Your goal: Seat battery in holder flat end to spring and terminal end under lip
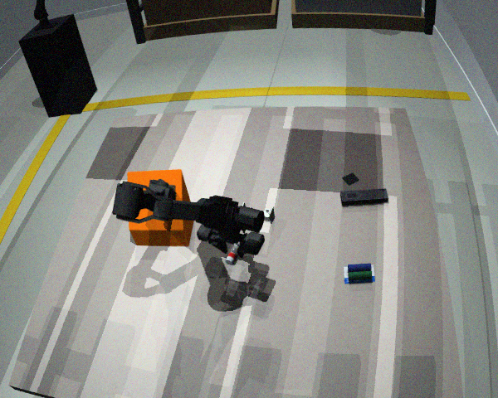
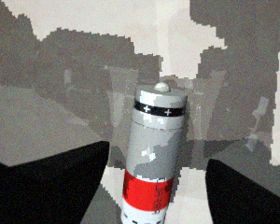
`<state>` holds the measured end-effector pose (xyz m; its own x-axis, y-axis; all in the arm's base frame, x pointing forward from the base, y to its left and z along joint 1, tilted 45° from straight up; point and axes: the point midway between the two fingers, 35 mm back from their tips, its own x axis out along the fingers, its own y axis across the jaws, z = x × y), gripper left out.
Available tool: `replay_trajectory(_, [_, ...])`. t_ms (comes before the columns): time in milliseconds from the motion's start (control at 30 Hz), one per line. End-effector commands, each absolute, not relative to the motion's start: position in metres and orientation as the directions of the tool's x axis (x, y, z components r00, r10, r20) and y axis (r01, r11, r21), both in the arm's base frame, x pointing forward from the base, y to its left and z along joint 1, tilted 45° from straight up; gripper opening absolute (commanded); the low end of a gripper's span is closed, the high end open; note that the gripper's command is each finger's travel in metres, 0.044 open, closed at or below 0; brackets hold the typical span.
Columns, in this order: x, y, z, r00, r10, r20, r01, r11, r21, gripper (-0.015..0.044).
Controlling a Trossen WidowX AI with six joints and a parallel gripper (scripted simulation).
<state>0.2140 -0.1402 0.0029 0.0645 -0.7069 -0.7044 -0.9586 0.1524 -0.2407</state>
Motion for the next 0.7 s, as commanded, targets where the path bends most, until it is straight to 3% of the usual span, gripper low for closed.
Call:
replay_trajectory(0, [0.212, -0.143, -0.002, 0.062, -0.704, -0.708, -0.961, 0.149, -0.232, 0.0239])
replay_trajectory(33, [0.212, -0.143, -0.003, 0.062, -0.704, -0.708, -0.961, 0.149, -0.232, 0.0239])
replay_trajectory(200, [0.212, -0.143, -0.003, 0.062, -0.704, -0.708, -0.961, 0.149, -0.232, 0.0108])
replay_trajectory(367, [0.212, -0.143, -0.003, 0.062, -0.704, -0.708, -0.961, 0.149, -0.232, 0.0078])
replay_trajectory(667, [0.213, -0.132, 0.008, 0.062, -0.701, -0.710, -0.961, 0.150, -0.232, 0.0078])
